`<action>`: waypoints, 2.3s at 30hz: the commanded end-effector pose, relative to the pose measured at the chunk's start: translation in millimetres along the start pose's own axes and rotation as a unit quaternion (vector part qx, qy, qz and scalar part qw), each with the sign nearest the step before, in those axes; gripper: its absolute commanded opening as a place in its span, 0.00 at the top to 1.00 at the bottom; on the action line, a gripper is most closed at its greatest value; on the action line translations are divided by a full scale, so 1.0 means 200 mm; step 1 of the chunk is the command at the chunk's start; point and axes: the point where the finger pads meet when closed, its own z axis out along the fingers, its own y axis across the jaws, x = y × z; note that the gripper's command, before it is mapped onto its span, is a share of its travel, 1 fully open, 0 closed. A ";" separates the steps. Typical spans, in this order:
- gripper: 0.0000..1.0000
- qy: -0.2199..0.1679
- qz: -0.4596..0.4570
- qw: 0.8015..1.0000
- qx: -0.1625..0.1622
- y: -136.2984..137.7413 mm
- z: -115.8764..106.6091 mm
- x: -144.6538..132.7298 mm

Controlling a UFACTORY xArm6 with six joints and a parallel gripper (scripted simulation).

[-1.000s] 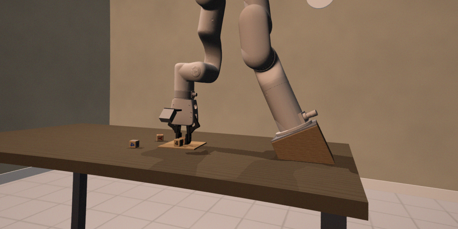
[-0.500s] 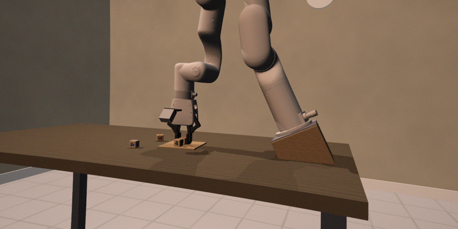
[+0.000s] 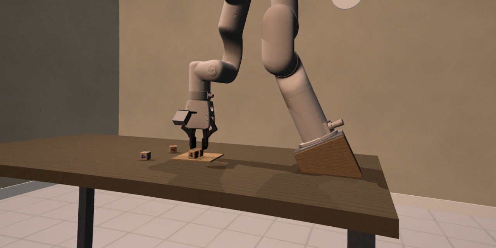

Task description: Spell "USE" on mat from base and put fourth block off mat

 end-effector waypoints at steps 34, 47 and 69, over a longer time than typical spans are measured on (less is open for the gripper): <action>0.00 0.000 0.000 1.000 -0.002 0.01 -0.34 0.00; 0.00 0.000 -0.114 0.993 -0.001 0.24 -0.35 -0.06; 0.37 -0.001 -0.317 0.948 -0.002 0.65 -0.27 -0.22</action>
